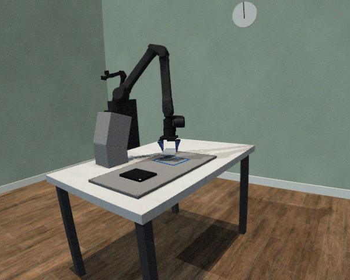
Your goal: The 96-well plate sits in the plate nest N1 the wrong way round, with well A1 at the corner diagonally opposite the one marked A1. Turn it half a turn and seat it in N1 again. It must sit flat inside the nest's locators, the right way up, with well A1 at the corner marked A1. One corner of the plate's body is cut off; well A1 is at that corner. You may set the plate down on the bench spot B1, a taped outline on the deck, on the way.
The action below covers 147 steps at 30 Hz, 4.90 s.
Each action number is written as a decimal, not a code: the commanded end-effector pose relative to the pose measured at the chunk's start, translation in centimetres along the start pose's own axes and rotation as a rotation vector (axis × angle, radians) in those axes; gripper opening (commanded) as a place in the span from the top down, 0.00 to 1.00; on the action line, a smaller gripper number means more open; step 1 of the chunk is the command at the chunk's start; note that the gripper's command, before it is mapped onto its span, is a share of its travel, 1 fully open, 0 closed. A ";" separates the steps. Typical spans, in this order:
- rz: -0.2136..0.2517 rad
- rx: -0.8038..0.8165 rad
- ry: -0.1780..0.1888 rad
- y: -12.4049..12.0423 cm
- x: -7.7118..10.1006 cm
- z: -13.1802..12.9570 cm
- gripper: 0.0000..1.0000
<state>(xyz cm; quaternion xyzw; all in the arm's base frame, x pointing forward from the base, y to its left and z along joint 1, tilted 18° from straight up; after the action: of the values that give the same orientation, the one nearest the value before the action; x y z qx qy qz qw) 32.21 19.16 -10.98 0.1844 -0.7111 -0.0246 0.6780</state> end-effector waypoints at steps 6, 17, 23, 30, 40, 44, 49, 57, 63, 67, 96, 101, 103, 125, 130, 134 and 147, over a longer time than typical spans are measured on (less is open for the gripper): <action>-0.008 0.000 -0.023 -0.1 2.3 -0.7 1.00; -0.008 -0.001 -0.023 0.0 4.0 -0.6 1.00; -0.009 0.004 -0.023 0.3 3.4 -0.8 1.00; -0.009 0.004 -0.023 0.3 3.4 -0.8 1.00; -0.009 -0.122 -0.020 -1.3 3.2 -0.3 1.00; -0.008 -0.258 -0.010 -2.8 3.0 0.2 1.00; -0.009 -0.425 -0.011 -4.4 3.1 0.4 1.00; -0.020 -0.617 -0.035 -6.1 4.0 0.0 1.00; -0.009 -0.827 -0.005 -8.4 3.2 1.0 1.00; -0.014 -0.957 -0.013 -9.6 3.5 0.8 1.00; -0.011 -1.014 -0.009 -18.1 3.7 1.5 1.00; -0.011 -1.013 -0.010 -19.8 3.8 1.7 1.00; -0.011 -1.013 -0.010 -20.5 3.8 1.8 1.00; -0.008 -1.011 -0.019 -26.6 4.2 2.4 1.00; -0.007 -1.013 -0.015 -28.3 4.1 2.8 1.00; -0.007 -1.011 -0.021 -29.7 4.4 2.8 1.00; -0.002 -0.977 -0.050 -31.4 5.3 1.7 1.00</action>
<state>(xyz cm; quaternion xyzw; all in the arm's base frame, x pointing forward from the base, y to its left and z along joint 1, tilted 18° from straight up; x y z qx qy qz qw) 35.49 -11.41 -16.21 -0.1659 -0.6093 -0.3705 0.6811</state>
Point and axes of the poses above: the point where the finger pads meet when closed, its own x axis back along the fingers, its own z axis across the jaws, y = z × x, the point moved 7 cm from there along x, back along the fingers, and after that the axes turned 12 degrees about -x, right-handed, at the moved point
